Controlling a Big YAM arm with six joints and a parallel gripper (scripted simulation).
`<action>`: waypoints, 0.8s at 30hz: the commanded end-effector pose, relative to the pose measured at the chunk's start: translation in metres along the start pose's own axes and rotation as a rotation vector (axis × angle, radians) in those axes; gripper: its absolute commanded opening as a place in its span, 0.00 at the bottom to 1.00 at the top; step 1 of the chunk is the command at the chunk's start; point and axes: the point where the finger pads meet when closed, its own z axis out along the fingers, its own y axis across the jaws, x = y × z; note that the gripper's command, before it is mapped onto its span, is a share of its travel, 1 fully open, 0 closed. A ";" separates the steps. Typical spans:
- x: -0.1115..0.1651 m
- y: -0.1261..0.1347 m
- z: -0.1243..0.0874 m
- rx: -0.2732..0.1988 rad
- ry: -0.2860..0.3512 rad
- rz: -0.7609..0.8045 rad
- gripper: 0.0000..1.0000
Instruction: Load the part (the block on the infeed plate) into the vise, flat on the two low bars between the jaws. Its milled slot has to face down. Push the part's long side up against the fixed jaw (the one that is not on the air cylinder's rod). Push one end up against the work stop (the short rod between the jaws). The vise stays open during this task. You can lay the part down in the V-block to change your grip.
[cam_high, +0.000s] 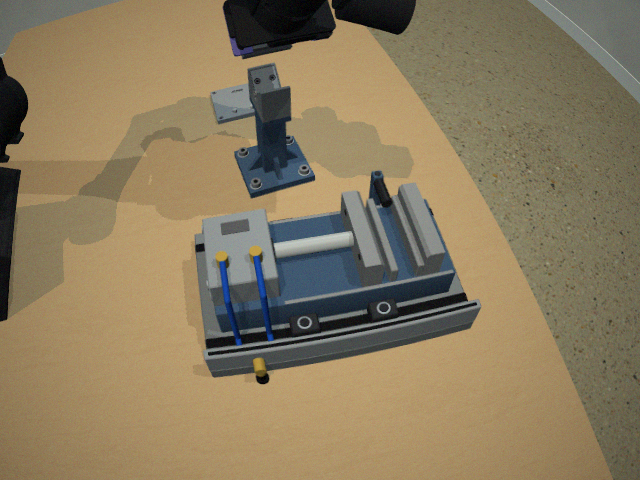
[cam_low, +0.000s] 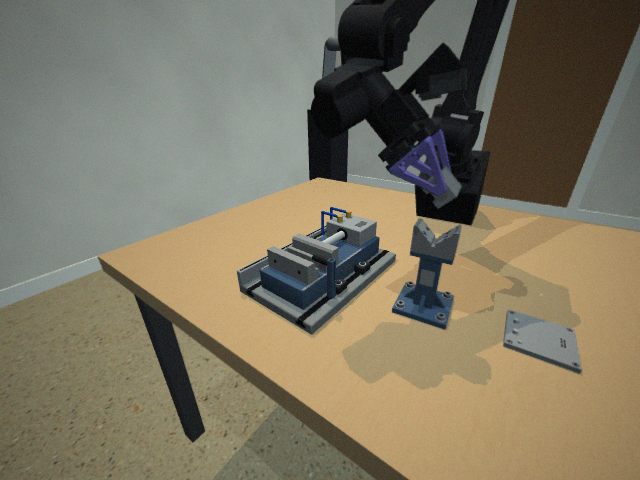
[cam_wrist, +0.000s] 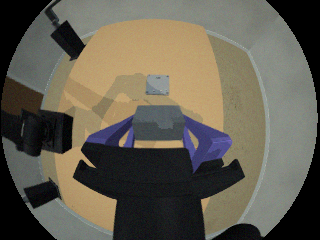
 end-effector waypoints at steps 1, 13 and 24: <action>0.003 -0.006 0.001 0.010 -0.002 0.003 0.00; 0.007 -0.002 0.011 -0.001 -0.008 0.000 0.00; 0.014 -0.005 0.018 0.000 -0.007 -0.001 0.00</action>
